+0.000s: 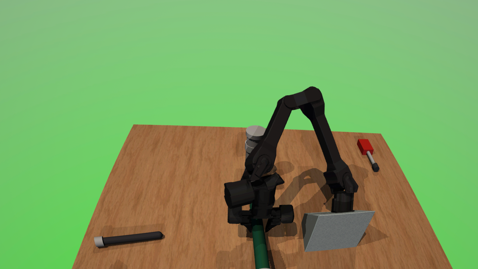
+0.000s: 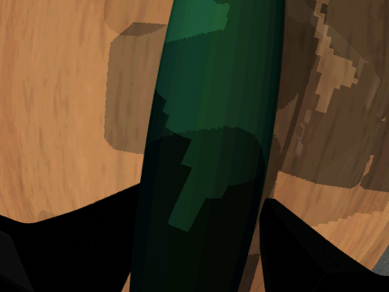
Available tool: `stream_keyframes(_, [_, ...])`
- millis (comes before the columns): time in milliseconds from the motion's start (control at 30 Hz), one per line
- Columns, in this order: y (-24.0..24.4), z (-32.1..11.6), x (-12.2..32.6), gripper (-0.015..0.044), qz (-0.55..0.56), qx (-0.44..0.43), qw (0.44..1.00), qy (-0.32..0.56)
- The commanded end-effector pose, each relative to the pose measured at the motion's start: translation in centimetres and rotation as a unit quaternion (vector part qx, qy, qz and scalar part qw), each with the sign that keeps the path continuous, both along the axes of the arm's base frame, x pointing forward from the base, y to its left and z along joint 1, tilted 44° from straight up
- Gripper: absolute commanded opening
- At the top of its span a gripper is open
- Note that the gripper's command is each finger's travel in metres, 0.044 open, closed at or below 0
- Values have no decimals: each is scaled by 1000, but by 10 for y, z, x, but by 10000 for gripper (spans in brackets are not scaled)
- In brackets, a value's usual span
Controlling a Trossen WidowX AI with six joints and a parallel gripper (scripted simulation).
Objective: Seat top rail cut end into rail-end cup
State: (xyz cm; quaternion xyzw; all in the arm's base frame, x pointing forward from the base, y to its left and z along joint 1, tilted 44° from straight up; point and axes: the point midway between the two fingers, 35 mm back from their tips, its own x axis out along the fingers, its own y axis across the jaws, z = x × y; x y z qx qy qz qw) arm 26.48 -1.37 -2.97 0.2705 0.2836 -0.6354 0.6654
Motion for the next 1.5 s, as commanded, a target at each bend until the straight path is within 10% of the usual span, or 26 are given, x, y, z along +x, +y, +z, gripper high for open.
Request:
stream_keyframes(0, [0, 0, -1, 170, 1, -1, 1000, 3])
stream_keyframes(400, [3, 4, 0, 0, 1, -1, 1000, 3])
stream_keyframes(1467, [27, 82, 5, 0, 6, -156, 988, 5])
